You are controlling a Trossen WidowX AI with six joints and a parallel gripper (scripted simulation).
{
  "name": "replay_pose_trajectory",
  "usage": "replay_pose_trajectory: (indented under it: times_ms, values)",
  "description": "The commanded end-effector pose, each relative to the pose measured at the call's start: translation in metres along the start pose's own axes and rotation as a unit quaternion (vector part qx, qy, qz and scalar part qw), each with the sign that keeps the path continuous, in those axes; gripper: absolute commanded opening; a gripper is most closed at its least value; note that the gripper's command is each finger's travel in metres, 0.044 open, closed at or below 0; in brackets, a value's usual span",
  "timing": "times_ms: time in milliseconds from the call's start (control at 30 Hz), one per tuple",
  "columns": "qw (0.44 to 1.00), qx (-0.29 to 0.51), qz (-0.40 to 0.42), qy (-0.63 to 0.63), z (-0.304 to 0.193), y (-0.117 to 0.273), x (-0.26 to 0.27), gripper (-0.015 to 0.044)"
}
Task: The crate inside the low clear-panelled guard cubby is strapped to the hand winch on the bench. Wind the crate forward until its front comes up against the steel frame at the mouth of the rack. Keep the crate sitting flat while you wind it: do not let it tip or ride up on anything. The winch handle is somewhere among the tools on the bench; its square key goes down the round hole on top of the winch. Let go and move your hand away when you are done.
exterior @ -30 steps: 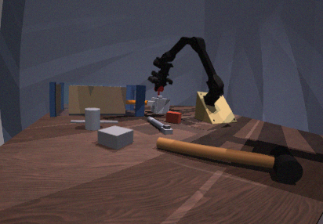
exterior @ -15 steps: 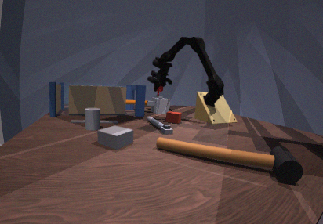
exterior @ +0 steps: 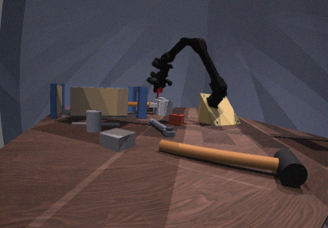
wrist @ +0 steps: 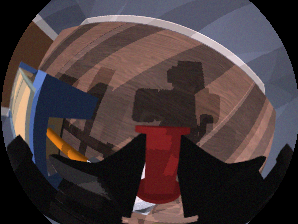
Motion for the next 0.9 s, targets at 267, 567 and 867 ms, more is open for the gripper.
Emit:
replay_pose_trajectory:
  times_ms: [267, 567, 867]
  values:
    - [1.000, 0.004, 0.020, 0.010, 0.000, -0.001, 0.036, 0.0000]
    - [1.000, 0.005, 0.020, 0.010, -0.001, -0.001, 0.046, 0.0000]
    - [1.000, 0.005, 0.021, 0.010, -0.002, -0.001, 0.051, 0.0000]
Point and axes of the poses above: the point midway between the two fingers, 35 mm back from their tips, its own y axis back along the fingers, its own x axis across the jaws, z = x × y, the point moved 7 cm from there along y, back along the fingers, and after that the axes turned 2 degrees about -y, right-handed, at the moved point
